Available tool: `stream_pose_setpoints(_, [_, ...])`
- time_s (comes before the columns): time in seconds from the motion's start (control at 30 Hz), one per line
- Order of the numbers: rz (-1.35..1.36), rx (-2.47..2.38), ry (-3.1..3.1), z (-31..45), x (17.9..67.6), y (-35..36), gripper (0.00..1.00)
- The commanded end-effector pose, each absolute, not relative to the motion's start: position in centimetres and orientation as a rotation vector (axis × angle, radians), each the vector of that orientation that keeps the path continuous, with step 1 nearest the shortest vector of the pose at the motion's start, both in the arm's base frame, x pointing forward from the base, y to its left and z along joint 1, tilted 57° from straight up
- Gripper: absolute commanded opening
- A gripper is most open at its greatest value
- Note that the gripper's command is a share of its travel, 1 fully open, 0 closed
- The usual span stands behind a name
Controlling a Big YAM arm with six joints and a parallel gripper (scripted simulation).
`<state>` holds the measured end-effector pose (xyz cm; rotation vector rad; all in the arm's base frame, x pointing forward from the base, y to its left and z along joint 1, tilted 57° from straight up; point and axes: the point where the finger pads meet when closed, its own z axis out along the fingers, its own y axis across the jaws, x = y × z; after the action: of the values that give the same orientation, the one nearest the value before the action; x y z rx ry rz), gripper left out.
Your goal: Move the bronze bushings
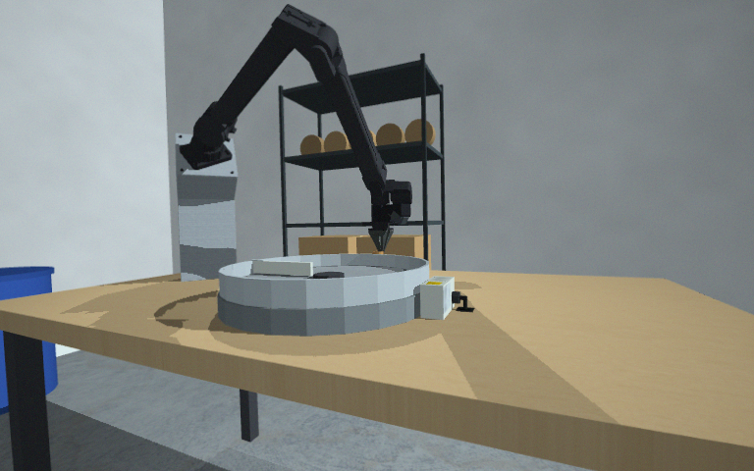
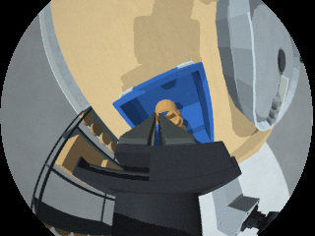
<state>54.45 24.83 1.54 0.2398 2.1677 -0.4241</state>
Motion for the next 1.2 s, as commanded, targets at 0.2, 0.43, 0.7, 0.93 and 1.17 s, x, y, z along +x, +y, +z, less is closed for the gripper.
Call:
stream_pose_setpoints(0.2, [-0.398,0.262,2.142,3.1,56.0,24.6,0.00])
stream_pose_setpoints(0.43, [-0.418,0.251,2.159,1.1,56.6,23.9,0.00])
stream_pose_setpoints(0.7, [-0.394,0.205,2.160,0.5,56.4,25.8,0.00])
stream_pose_setpoints(0.93, [-0.410,0.232,2.160,0.0,57.7,24.0,0.00])
stream_pose_setpoints(1.17, [-0.405,0.228,2.156,0.1,57.8,24.2,0.00])
